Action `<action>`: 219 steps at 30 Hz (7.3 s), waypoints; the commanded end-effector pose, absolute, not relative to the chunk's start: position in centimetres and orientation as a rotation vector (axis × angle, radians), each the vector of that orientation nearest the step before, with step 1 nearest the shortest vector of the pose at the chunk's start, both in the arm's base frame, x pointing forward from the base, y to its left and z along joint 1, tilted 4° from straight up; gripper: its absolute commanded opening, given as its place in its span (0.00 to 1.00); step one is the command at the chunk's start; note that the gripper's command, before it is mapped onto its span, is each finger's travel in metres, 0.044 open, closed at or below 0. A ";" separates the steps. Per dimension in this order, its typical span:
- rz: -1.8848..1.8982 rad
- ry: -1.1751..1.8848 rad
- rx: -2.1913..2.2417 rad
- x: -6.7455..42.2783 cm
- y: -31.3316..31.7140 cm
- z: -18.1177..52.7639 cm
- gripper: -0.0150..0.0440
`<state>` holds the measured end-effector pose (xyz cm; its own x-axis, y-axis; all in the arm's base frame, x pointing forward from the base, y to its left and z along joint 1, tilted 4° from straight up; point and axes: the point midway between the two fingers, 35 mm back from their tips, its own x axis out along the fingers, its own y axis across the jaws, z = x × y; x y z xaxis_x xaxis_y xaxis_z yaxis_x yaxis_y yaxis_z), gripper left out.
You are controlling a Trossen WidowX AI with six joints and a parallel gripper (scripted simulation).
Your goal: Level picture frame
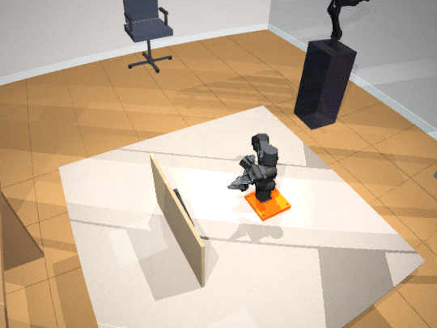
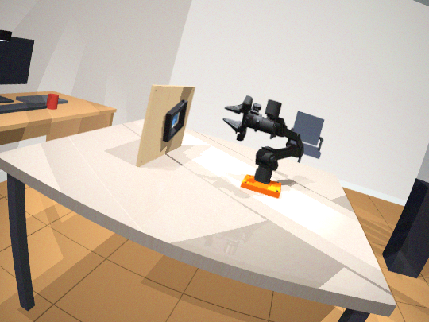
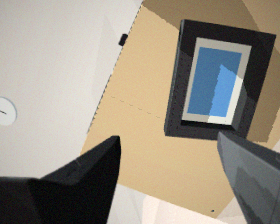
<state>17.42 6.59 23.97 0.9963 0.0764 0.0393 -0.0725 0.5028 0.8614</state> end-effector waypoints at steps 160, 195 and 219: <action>0.100 -0.007 1.207 37.0 7.3 21.8 0.25; 0.100 -0.007 1.208 36.9 7.7 22.9 0.25; 0.100 -0.007 1.208 36.9 7.8 23.2 0.25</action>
